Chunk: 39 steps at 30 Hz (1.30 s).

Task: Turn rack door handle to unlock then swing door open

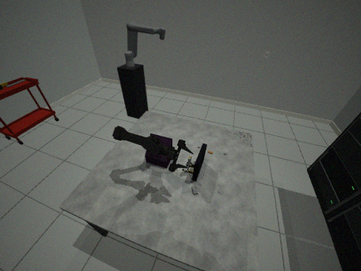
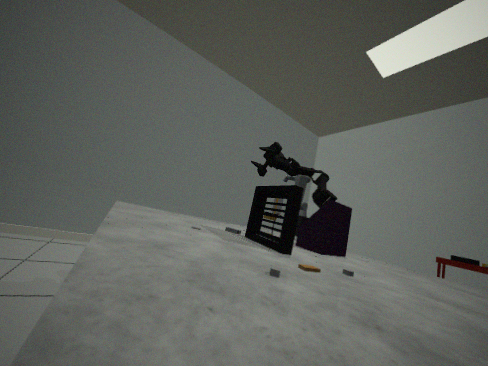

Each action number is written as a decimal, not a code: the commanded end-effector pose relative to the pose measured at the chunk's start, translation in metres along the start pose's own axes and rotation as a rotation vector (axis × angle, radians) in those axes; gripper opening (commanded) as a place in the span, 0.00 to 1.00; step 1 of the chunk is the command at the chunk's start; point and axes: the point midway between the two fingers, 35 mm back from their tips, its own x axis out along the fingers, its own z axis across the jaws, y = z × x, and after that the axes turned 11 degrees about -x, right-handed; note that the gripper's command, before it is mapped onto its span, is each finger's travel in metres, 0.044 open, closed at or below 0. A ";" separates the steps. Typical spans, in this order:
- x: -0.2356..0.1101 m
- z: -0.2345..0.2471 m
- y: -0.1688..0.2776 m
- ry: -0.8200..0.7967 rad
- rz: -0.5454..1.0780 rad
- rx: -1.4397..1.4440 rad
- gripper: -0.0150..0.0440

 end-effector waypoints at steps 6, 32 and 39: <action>0.014 0.007 0.025 -0.001 0.144 0.031 0.75; 0.026 0.049 0.153 0.081 0.913 -0.033 0.75; 0.016 0.057 0.177 0.123 1.090 -0.121 0.75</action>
